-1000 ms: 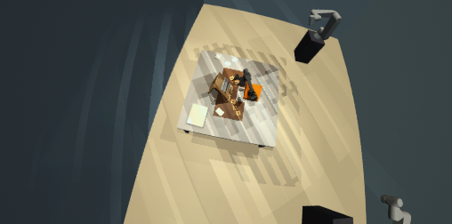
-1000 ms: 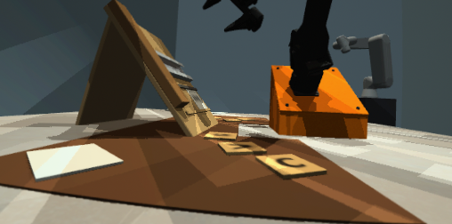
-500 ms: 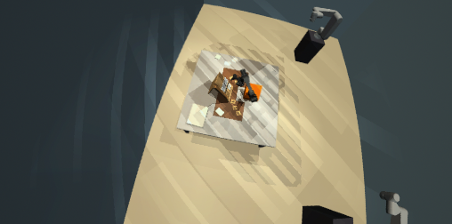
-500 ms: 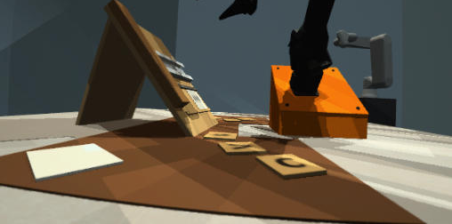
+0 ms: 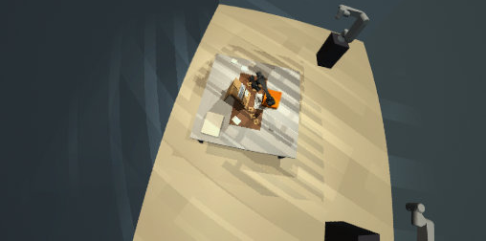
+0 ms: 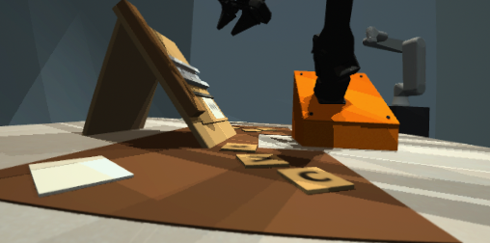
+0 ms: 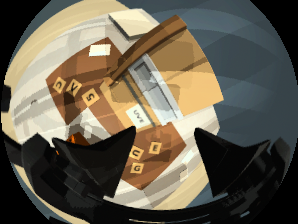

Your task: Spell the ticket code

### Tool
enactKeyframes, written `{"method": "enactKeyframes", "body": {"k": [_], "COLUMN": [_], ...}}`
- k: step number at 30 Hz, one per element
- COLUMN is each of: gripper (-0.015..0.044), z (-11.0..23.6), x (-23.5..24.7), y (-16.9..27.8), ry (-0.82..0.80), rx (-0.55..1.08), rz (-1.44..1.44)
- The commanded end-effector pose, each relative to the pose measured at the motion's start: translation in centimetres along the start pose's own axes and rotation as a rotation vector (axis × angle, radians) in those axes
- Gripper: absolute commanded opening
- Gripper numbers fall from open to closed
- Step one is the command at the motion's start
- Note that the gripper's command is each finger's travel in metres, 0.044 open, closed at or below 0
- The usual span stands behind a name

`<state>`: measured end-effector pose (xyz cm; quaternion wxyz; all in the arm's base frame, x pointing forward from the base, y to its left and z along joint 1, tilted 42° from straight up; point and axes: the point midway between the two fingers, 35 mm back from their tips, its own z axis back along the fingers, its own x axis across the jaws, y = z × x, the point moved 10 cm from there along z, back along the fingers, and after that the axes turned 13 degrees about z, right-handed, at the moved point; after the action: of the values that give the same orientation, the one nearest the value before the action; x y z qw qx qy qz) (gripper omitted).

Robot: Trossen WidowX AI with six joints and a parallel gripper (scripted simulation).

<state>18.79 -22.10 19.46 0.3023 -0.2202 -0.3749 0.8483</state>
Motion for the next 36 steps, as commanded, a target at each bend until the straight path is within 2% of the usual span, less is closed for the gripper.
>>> {"method": "enactKeyframes", "body": {"k": [1,19,33,36], "gripper": [0.034,0.034,0.034,0.034], "z": [-4.5,-11.9,-17.2,-17.3], "x": [-0.5,1.6,5.3,5.4], "y": [5.0,12.0,16.8,16.9], "ry": [-0.113,-0.165,-0.058,-0.053], "rx": [0.105,0.394,0.709,0.718], "rz": [-0.557,-1.449,-2.088,-2.104]}}
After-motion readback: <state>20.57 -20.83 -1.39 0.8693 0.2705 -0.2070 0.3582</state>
